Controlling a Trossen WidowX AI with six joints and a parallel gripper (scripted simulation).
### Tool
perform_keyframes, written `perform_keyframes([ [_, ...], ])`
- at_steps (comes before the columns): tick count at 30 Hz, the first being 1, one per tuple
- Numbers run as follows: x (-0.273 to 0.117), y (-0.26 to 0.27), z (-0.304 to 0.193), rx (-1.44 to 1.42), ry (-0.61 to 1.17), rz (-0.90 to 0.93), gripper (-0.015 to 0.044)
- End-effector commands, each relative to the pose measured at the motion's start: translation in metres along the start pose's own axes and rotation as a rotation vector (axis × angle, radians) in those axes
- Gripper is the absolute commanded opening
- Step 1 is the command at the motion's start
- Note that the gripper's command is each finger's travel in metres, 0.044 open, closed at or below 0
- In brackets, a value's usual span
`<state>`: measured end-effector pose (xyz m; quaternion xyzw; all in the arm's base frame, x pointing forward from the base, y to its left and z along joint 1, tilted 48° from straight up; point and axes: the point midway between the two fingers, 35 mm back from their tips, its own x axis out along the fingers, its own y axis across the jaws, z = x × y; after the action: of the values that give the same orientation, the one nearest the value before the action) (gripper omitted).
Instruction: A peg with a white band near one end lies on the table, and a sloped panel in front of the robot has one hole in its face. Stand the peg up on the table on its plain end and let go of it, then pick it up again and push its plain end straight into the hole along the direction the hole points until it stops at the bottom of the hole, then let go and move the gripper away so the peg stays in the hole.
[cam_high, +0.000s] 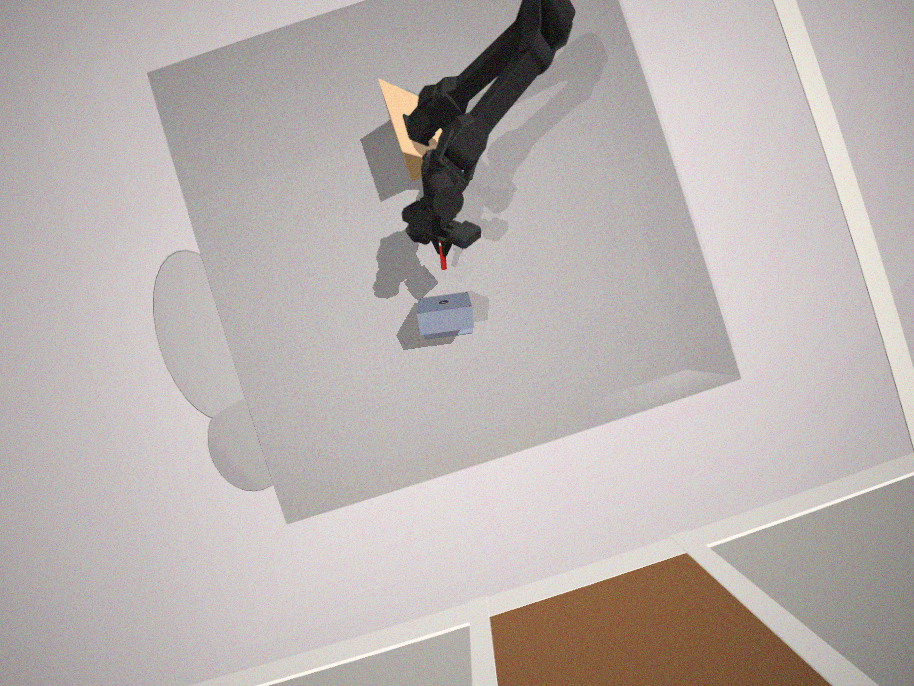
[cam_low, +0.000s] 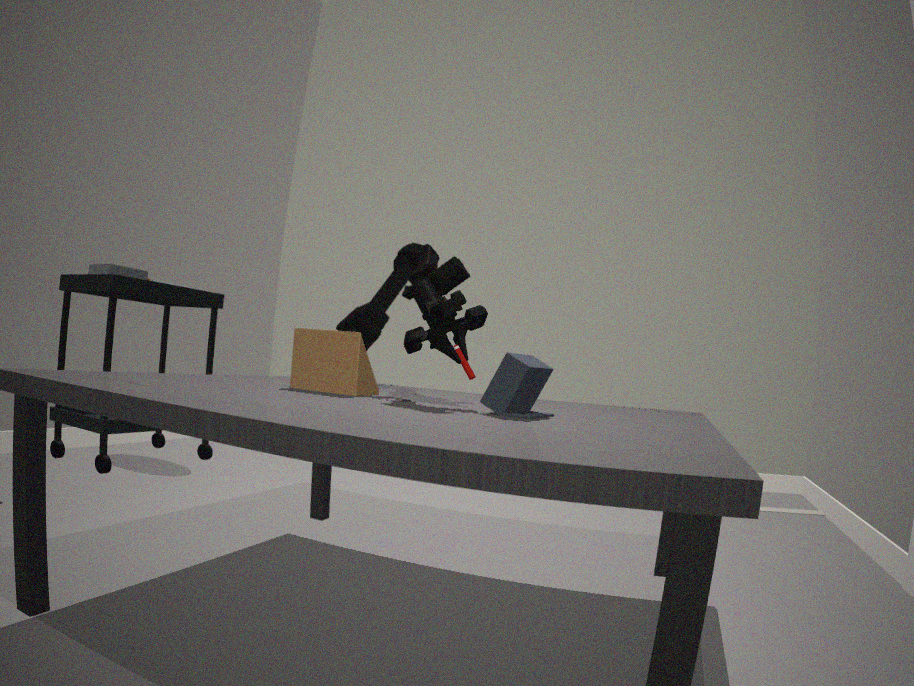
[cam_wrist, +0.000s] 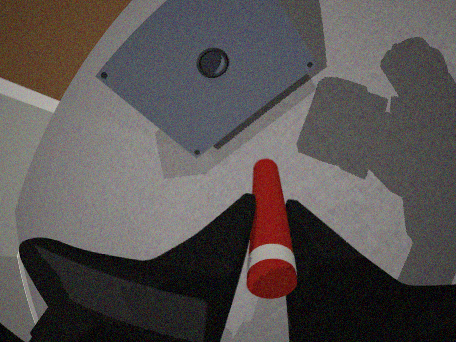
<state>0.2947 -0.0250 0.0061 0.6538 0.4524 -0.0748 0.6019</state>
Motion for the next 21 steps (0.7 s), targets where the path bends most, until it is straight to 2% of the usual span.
perform_keyframes([
  [1,0.0003,-0.0025,0.0000,0.020,-0.005,0.013,0.0000],
  [21,-0.0015,-0.0068,0.0072,0.082,-0.063,0.085,0.0000],
])
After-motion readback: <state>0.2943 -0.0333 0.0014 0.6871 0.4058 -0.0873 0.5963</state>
